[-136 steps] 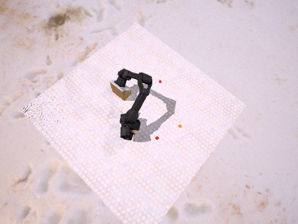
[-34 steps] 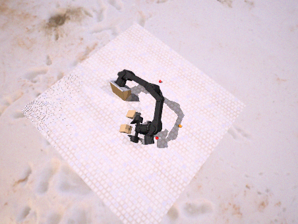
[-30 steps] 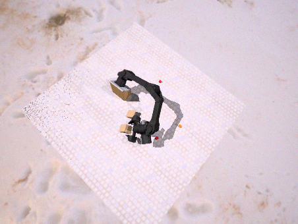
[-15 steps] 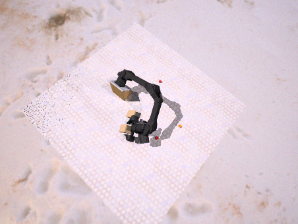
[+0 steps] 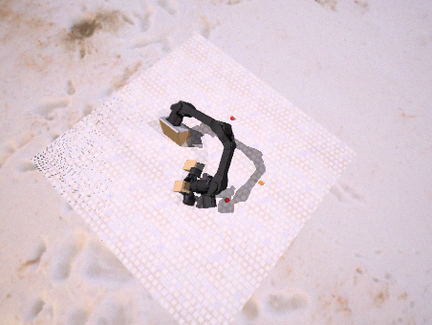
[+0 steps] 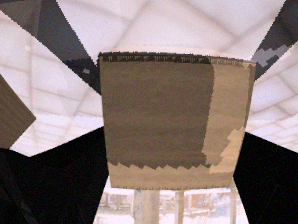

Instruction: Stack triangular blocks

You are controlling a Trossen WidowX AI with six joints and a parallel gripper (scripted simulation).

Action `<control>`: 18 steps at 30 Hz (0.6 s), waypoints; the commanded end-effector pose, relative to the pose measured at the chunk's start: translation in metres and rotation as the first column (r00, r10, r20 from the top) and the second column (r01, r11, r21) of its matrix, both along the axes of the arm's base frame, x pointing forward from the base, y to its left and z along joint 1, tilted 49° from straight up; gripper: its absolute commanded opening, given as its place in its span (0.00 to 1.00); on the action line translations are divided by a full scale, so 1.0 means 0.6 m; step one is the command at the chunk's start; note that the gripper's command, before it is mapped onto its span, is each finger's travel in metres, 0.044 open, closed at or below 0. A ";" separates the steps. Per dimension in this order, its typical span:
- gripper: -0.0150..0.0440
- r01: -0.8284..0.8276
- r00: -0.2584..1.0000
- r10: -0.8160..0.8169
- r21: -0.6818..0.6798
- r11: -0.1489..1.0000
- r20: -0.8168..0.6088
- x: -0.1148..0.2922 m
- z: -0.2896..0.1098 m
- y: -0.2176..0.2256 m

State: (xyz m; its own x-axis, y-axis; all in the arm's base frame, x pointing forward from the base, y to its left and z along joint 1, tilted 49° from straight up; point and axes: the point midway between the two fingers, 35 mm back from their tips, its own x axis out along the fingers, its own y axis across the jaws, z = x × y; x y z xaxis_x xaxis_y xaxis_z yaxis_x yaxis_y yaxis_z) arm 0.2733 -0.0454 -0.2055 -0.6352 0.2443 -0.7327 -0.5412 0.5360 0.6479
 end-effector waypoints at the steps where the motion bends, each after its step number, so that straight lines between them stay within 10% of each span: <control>1: 0.43 0.000 1.000 0.000 0.000 1.000 0.002 0.002 0.003 -0.003; 5: 0.25 0.000 1.000 0.000 -0.002 1.000 0.003 0.006 0.021 -0.025; 18: 0.25 0.000 1.000 0.000 -0.006 1.000 0.003 0.012 0.092 -0.106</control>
